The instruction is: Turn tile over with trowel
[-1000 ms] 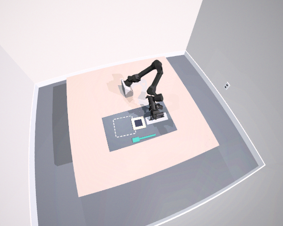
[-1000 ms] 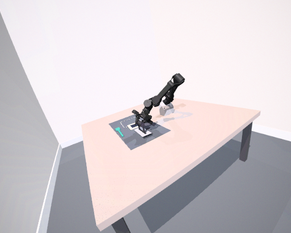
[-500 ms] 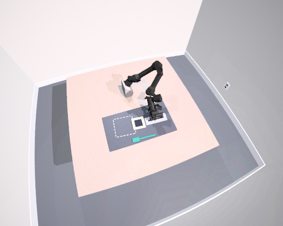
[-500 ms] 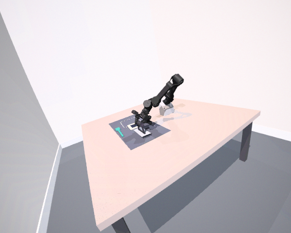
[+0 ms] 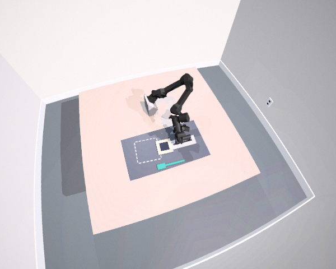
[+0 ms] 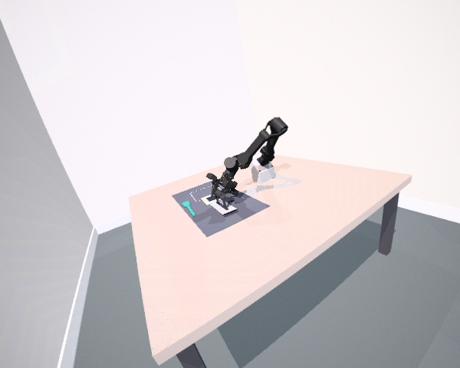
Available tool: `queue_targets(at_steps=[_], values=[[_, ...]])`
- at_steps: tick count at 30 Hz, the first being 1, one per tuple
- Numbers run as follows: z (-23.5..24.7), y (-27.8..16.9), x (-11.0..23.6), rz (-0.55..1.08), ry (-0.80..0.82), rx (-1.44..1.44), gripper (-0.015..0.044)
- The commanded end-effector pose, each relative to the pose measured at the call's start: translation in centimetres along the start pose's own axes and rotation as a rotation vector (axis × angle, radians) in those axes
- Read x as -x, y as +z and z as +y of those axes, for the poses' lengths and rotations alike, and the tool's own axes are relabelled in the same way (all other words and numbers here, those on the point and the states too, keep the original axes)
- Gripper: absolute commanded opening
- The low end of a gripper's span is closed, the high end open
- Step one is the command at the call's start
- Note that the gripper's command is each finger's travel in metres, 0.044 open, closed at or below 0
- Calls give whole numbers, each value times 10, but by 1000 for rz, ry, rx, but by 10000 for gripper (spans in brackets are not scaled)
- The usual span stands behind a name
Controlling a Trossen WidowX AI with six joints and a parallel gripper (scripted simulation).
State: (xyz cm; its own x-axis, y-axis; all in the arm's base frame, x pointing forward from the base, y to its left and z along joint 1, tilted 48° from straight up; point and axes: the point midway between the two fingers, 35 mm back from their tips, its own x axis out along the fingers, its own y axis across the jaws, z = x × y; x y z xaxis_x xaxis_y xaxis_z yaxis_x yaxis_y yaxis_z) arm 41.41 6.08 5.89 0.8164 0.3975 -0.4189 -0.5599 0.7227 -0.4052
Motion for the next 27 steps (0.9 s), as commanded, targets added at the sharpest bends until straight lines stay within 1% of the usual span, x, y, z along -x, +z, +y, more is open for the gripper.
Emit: queue_targets(at_steps=[1,9,18,23,27], values=[[0,-15,2,18,-3,-6,0],[-1,-26,4,18,-4,-6,0],[-2,-25,5,25,-4,3,0],[-10,-21,12,76,-4,63,0],[-20,-23,20,85,-4,74,0]])
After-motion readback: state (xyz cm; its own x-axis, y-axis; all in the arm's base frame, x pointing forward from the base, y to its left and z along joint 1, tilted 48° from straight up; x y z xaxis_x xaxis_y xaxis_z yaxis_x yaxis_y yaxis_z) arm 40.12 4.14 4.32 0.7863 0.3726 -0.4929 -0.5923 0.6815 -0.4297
